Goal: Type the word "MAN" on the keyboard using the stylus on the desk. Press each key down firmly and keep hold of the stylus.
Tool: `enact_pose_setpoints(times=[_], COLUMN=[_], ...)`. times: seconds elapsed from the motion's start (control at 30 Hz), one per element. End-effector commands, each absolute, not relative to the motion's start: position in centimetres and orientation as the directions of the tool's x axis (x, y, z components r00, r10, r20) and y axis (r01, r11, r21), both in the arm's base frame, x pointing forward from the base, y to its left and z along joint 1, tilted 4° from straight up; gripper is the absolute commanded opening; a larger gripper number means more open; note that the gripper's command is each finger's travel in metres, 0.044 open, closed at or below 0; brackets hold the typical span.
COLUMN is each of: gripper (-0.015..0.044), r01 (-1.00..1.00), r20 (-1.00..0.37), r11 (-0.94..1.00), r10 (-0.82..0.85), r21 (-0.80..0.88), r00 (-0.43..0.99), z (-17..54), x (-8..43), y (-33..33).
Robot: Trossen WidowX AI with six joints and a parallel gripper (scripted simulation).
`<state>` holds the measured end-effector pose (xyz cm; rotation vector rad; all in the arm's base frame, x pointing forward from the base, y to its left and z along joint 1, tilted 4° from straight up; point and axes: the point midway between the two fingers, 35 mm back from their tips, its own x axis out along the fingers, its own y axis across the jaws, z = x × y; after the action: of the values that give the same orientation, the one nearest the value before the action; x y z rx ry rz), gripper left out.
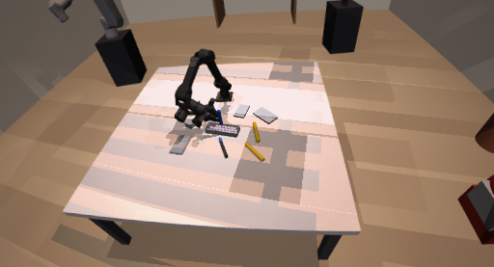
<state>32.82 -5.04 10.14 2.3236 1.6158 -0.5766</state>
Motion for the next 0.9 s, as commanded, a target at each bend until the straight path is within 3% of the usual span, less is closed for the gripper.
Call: enact_pose_setpoints(times=[0.0,0.2,0.3,0.87], gripper=[0.0081,0.0065,0.0000,0.0000], r01=[0.936,0.936,0.936,0.937], r20=[-0.457,-0.457,-0.458,-0.457], r11=[-0.351,-0.352,-0.352,-0.349], r10=[0.835,0.835,0.834,0.836], r21=[-0.011,-0.015,-0.015,-0.016], r00=[0.307,0.307,0.307,0.304], z=[10.8,10.6,10.6,9.0], x=[32.9,32.8,32.5,29.8], y=[-5.1,-5.1,-5.5,-8.1])
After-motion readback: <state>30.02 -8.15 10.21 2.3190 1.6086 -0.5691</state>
